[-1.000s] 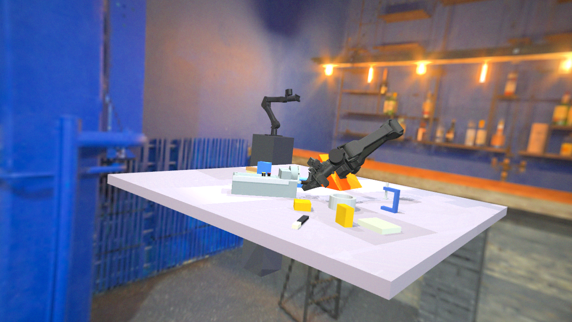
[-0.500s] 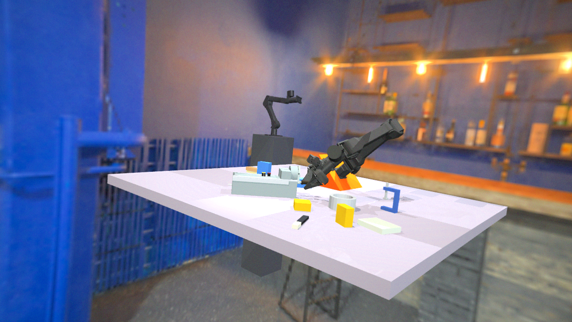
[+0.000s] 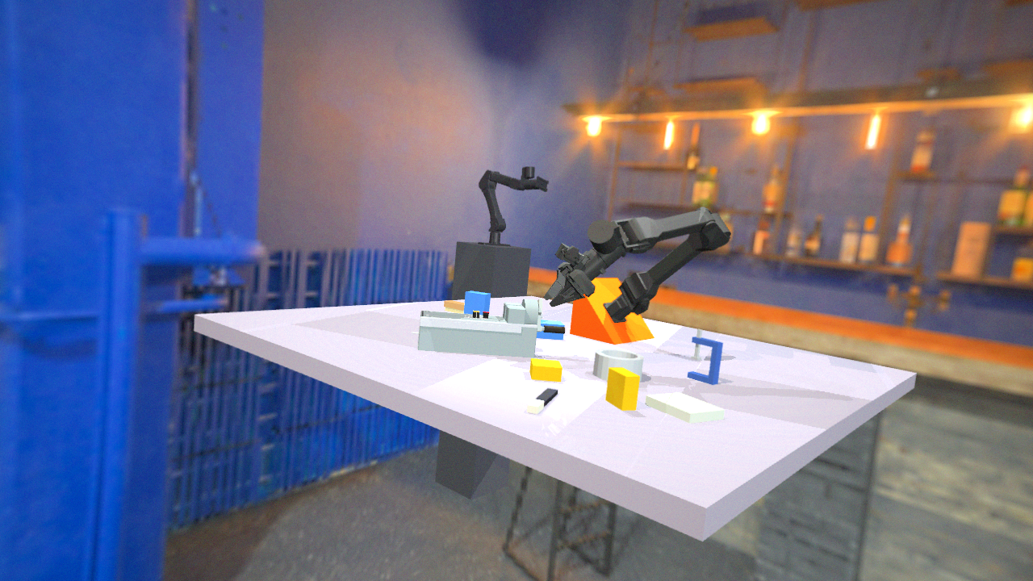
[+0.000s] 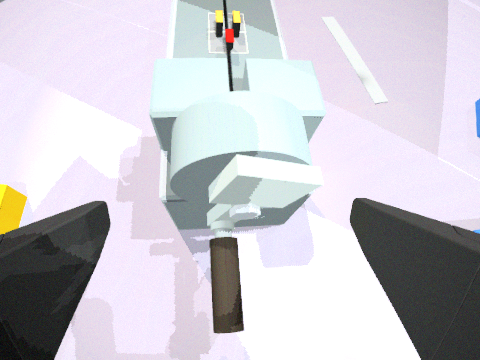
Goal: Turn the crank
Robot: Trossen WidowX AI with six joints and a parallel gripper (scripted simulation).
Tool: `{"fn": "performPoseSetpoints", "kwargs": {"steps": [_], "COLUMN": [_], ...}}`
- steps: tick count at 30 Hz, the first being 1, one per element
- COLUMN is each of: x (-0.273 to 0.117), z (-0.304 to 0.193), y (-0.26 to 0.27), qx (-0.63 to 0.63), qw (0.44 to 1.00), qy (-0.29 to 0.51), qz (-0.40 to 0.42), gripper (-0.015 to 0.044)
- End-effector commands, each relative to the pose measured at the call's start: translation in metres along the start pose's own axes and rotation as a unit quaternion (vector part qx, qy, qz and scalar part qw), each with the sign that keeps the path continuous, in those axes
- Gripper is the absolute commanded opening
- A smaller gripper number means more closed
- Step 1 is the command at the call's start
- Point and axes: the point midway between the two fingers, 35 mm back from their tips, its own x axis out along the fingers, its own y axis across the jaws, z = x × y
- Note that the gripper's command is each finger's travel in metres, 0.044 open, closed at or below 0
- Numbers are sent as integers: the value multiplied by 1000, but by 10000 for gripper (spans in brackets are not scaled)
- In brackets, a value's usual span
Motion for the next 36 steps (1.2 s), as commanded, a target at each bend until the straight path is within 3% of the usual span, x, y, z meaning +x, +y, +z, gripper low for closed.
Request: {"fn": "performPoseSetpoints", "kwargs": {"steps": [1, 9, 23, 36], "x": [-23, -53, 2, 43], "z": [22, 47, 103, 150], "y": [1, -3, -8, -38], "qx": [-1, -4, -113, -216], "qw": [1000, 1000, 985, 943], "qy": [-5, -2, 41, 27], "qz": [5, 3, 125, 252], "gripper": [440, 440, 440, 440]}}
